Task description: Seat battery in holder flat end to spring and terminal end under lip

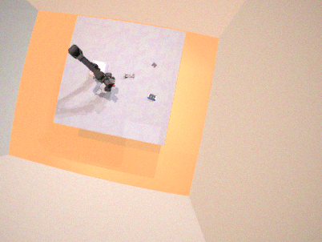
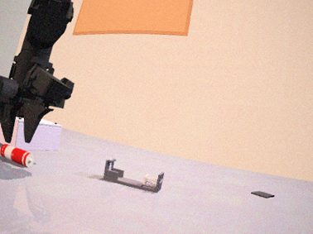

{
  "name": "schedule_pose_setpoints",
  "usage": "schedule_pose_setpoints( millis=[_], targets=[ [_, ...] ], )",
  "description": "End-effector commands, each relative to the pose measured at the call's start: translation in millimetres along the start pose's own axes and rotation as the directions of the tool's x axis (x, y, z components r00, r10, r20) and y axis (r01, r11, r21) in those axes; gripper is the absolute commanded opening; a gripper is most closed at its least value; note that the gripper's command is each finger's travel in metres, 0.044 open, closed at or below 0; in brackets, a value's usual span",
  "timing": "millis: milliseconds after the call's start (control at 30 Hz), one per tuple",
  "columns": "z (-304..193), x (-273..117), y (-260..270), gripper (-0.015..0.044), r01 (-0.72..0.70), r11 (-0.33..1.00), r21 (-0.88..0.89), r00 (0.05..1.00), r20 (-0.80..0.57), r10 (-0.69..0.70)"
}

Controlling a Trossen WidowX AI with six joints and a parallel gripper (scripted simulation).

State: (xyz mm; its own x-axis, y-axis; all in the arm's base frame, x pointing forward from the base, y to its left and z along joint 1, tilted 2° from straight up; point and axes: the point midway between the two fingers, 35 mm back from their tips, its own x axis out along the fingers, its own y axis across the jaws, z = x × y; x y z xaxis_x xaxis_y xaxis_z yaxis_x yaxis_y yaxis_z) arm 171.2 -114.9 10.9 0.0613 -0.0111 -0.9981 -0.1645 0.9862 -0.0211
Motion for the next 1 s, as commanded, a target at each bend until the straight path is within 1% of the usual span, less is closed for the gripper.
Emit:
schedule_pose_setpoints(
  millis=[0,567,700,967],
  targets=[
    [-2.9,9.8,3.4,0.0248,-0.011,1.000,-0.004,1.000,-0.007,0.011],
    [-4.5,33.6,5.1,0.0248,-0.012,1.000,-0.003,1.000,-0.008,0.012],
    [-4.5,33.6,5.1,0.0143,-0.012,1.000,-0.003,1.000,-0.008,0.012],
    [-4.5,33.6,5.1,0.0090,-0.012,1.000,-0.003,1.000,-0.008,0.012]
  ],
)
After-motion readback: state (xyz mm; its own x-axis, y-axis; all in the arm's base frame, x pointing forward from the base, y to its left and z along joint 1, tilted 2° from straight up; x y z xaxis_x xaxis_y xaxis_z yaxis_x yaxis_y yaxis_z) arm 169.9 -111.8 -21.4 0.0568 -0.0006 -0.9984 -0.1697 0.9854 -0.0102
